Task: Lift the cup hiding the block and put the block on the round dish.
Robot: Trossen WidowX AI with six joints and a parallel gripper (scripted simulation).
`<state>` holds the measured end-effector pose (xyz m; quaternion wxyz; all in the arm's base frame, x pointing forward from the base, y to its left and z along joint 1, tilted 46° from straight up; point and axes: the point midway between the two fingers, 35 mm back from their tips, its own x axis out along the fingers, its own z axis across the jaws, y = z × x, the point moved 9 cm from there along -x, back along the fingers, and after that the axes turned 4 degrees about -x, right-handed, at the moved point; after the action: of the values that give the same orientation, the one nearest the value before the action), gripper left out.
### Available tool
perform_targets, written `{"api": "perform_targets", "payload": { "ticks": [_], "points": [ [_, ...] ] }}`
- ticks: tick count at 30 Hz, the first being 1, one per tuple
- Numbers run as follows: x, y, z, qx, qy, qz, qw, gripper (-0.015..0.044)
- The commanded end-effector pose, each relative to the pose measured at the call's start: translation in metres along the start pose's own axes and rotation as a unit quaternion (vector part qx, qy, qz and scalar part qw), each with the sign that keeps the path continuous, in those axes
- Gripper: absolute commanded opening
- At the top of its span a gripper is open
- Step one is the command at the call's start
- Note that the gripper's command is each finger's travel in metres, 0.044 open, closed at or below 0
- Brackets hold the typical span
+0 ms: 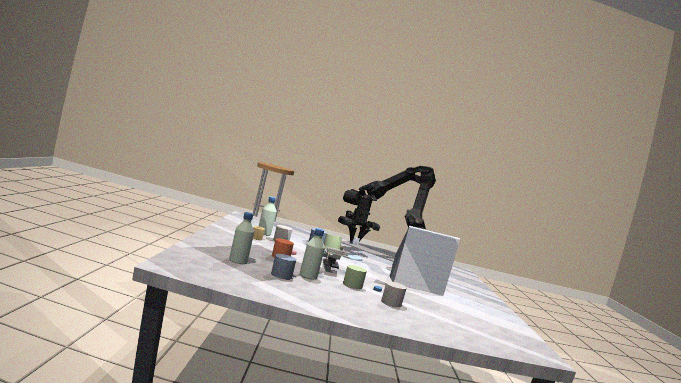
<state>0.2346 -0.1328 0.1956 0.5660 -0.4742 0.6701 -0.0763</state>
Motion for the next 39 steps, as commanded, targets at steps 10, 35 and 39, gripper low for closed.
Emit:
{"api": "perform_targets", "payload": {
  "ticks": [10,35,39],
  "points": [
    [0.037,0.004,-0.001,-0.006,0.003,0.006,1.0,0.0],
    [0.051,0.001,-0.002,-0.001,0.004,0.0,1.0,0.0289],
    [0.051,0.001,-0.002,-0.001,0.004,0.0,1.0,0.0394]
  ]
}}
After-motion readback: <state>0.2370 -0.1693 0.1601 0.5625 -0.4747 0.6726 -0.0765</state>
